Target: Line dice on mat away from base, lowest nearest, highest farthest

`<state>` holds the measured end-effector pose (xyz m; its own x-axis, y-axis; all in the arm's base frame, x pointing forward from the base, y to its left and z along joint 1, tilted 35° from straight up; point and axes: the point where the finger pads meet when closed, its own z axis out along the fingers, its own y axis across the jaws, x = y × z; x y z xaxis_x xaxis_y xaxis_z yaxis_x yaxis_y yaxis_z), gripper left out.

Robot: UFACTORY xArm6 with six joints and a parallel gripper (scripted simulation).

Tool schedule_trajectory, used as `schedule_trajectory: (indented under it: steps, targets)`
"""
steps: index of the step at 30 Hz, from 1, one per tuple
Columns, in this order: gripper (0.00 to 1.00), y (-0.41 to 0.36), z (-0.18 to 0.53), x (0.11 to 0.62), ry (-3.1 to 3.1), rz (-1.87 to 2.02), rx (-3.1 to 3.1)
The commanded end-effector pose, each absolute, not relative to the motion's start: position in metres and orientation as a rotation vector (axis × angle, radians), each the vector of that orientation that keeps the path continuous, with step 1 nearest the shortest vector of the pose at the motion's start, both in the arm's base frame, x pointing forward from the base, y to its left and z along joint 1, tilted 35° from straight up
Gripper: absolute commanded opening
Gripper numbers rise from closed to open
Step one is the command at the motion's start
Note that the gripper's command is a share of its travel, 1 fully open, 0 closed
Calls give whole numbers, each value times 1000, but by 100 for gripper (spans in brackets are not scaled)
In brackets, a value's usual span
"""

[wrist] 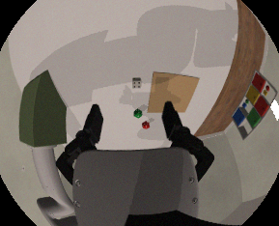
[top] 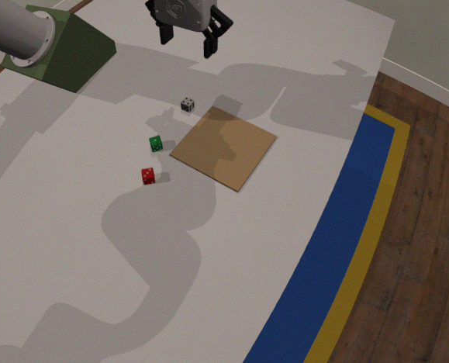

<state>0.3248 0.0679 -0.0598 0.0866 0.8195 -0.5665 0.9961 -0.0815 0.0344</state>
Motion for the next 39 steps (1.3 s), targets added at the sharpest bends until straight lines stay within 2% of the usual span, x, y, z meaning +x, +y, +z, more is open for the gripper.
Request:
schedule_trajectory:
  steps: [1, 12, 27, 39]
  targets:
    - [100, 77, -45, 327, 1783, -574, 1958]
    - [100, 77, -44, 327, 1778, -573, 1962]
    - [100, -25, 18, 331, 1078, -357, 2344]
    - [100, -40, 26, 328, 964, -324, 2382]
